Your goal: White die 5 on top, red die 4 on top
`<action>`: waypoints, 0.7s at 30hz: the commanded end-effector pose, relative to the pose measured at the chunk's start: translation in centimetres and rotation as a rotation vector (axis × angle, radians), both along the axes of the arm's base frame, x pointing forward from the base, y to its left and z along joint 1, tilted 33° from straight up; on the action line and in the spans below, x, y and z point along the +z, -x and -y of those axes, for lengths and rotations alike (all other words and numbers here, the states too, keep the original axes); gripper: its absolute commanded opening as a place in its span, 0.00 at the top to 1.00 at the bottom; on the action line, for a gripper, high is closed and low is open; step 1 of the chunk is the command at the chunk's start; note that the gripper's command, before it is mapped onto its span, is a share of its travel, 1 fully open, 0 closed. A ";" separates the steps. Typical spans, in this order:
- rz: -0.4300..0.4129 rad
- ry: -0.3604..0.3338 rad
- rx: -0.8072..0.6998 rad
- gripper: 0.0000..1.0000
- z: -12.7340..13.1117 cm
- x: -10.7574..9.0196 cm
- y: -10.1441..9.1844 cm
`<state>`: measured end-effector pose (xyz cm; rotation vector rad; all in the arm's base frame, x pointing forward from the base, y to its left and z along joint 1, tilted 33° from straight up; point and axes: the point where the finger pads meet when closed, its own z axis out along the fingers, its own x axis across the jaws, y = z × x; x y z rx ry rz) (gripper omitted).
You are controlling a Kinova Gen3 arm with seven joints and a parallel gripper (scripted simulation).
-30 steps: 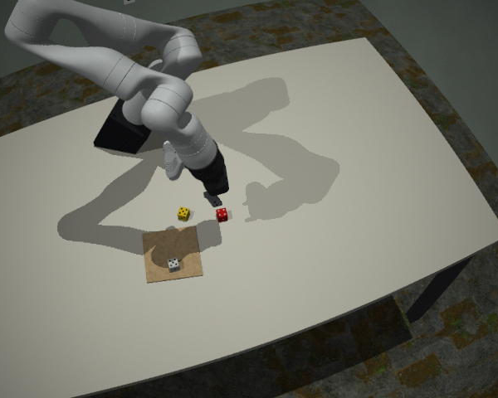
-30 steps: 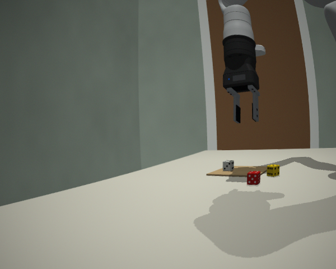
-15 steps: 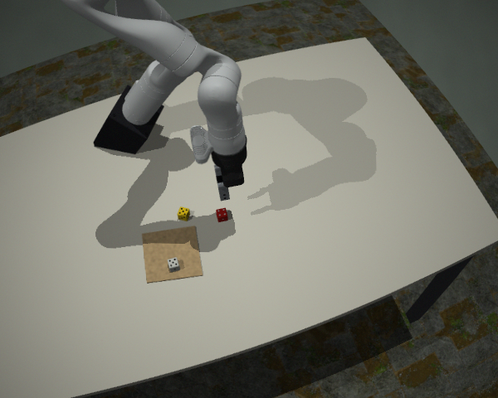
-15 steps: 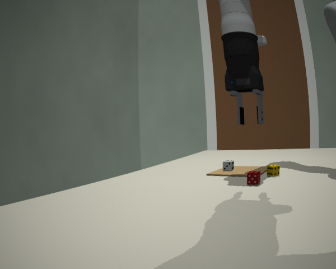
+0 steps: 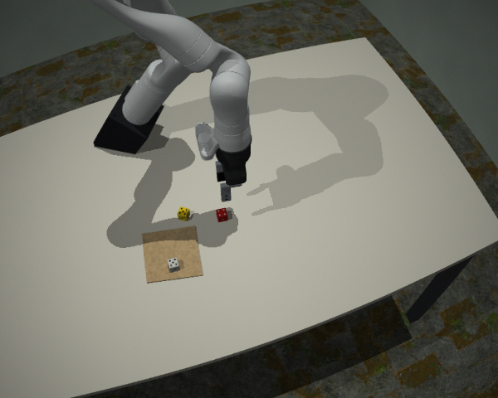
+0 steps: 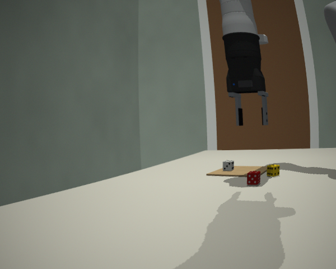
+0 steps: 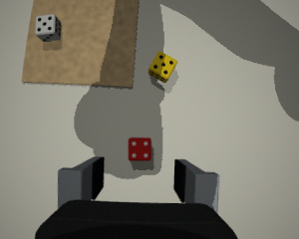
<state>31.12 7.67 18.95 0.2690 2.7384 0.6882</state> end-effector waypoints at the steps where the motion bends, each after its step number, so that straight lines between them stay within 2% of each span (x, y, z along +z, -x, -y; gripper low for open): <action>1: 0.003 -0.001 0.000 0.00 -0.2 0.1 0.0; 13: -0.017 -0.014 -0.027 0.00 -0.3 -0.1 0.1; 17: -0.074 -0.051 -0.105 0.00 -0.5 -0.6 0.5; 21: -0.172 -0.114 -0.248 0.00 -0.8 -1.3 1.1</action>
